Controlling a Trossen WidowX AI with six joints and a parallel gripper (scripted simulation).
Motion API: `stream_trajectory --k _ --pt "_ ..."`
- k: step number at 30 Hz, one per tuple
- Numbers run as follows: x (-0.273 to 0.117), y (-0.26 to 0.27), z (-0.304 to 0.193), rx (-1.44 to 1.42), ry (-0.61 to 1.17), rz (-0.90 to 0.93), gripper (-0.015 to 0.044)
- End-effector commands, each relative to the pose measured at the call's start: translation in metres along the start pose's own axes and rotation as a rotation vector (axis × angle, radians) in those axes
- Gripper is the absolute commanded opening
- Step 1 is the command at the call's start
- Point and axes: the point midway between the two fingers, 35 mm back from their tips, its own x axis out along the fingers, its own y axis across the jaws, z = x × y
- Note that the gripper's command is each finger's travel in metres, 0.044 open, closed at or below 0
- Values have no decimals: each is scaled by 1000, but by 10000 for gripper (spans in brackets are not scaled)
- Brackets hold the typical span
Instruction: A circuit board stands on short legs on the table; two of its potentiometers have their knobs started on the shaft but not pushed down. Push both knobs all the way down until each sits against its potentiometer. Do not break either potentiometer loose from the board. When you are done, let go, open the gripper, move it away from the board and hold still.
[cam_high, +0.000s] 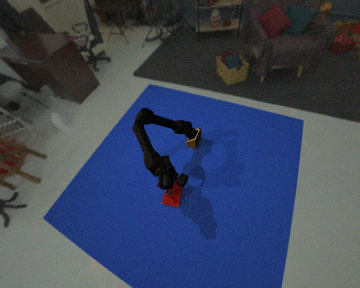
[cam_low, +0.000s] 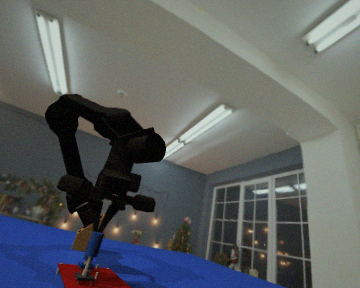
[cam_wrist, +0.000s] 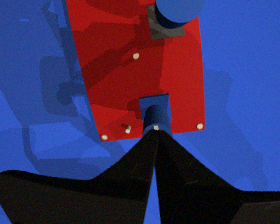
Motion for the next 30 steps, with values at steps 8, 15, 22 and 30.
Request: stream_trajectory --k 8,15,22,30 --pt "3 -1 0 -3 -1 -7 0" --pt "-5 -1 0 -3 -1 -6 0" --pt "-16 -1 0 -3 -1 -6 0" --pt "-9 -1 -2 -13 6 -14 210"
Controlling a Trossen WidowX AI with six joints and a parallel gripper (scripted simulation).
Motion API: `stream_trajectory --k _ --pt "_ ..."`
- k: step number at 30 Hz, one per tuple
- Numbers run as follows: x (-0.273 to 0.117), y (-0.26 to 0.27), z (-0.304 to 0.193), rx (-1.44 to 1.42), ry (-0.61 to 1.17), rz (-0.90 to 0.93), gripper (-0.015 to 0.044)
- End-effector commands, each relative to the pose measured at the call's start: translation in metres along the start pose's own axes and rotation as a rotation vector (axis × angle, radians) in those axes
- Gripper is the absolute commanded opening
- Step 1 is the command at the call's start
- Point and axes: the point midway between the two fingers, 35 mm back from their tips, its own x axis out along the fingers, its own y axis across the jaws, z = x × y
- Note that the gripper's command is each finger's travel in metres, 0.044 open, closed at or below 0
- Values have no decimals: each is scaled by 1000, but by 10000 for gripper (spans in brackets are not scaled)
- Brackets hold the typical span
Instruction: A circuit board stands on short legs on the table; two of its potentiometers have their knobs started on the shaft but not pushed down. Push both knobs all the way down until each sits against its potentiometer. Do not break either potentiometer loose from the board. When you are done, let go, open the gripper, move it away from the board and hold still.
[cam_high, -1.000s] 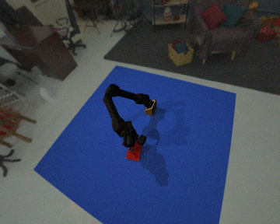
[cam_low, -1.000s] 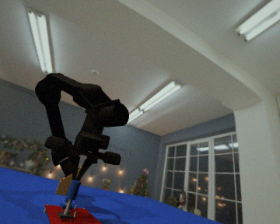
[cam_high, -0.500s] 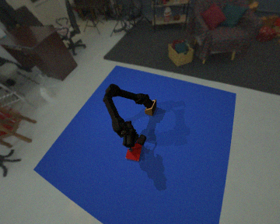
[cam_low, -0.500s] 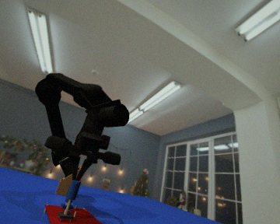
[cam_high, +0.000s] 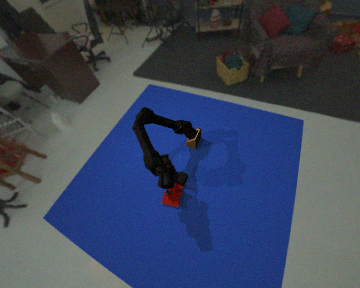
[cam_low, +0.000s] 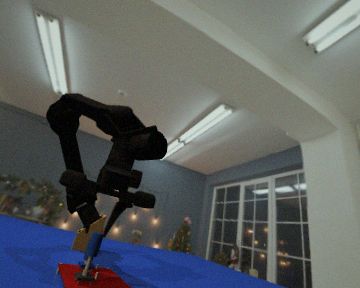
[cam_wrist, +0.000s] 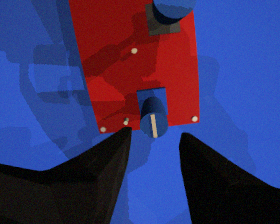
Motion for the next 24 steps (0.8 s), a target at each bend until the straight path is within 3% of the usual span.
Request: stream_trajectory --k 1,8,24 --pt "0 0 0 -3 -4 0 184" --pt "-12 3 13 -92 -84 8 0" --pt "-21 3 25 -644 -71 -12 0"
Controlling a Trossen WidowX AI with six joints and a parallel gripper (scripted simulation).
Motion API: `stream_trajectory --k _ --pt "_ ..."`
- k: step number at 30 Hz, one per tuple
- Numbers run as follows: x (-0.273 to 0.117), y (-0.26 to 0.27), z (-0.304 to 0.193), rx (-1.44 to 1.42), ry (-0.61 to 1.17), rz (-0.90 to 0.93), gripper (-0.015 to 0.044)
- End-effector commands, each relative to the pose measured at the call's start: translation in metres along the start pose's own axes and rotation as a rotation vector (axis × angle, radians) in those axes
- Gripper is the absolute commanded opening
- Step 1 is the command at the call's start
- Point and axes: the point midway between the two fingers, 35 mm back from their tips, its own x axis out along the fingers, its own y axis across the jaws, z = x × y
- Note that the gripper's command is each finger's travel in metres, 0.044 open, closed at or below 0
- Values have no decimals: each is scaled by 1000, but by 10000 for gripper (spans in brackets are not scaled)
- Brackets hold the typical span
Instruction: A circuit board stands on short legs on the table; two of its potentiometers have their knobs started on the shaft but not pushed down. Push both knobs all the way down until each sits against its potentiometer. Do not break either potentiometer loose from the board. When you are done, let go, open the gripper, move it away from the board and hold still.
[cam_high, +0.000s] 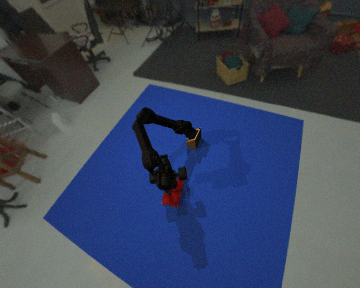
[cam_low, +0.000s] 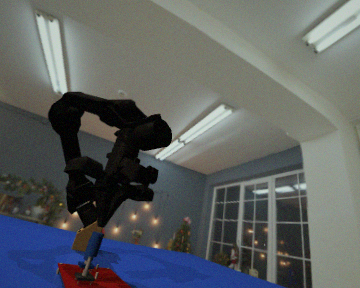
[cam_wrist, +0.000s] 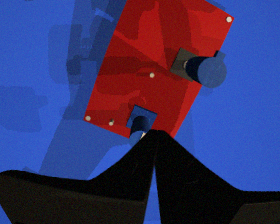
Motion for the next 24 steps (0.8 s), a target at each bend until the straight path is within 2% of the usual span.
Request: stream_trajectory --k 1,24 --pt "-4 -4 5 -128 -3 -2 0" --pt "-15 -13 19 -928 9 14 0"
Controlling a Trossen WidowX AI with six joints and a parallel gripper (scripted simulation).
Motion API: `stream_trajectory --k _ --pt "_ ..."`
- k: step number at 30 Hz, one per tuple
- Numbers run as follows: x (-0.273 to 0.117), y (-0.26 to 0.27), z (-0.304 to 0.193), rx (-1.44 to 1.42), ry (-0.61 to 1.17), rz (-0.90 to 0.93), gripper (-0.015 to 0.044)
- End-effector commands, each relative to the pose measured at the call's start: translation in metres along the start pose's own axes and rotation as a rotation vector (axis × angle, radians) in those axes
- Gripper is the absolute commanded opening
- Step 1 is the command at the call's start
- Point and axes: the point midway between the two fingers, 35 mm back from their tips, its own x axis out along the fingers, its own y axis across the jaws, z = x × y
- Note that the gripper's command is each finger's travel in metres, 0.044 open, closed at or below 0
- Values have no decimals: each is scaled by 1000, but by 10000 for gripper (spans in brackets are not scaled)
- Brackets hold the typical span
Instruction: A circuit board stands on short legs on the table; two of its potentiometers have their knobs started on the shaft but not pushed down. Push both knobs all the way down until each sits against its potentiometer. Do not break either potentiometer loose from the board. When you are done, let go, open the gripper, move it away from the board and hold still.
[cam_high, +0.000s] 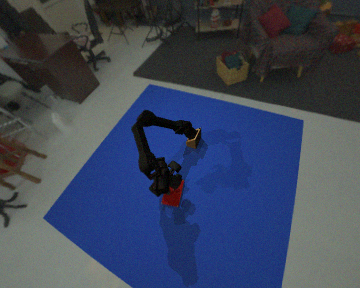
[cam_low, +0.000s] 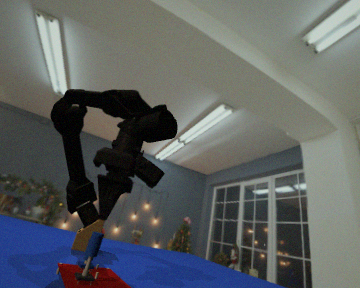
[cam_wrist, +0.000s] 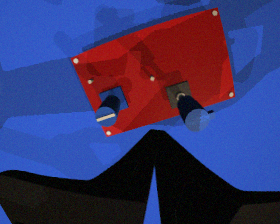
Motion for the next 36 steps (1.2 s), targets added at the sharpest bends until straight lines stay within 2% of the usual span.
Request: stream_trajectory --k 1,36 --pt "-4 -4 1 -128 -8 3 0" --pt "-20 -27 3 -1345 -23 27 0"
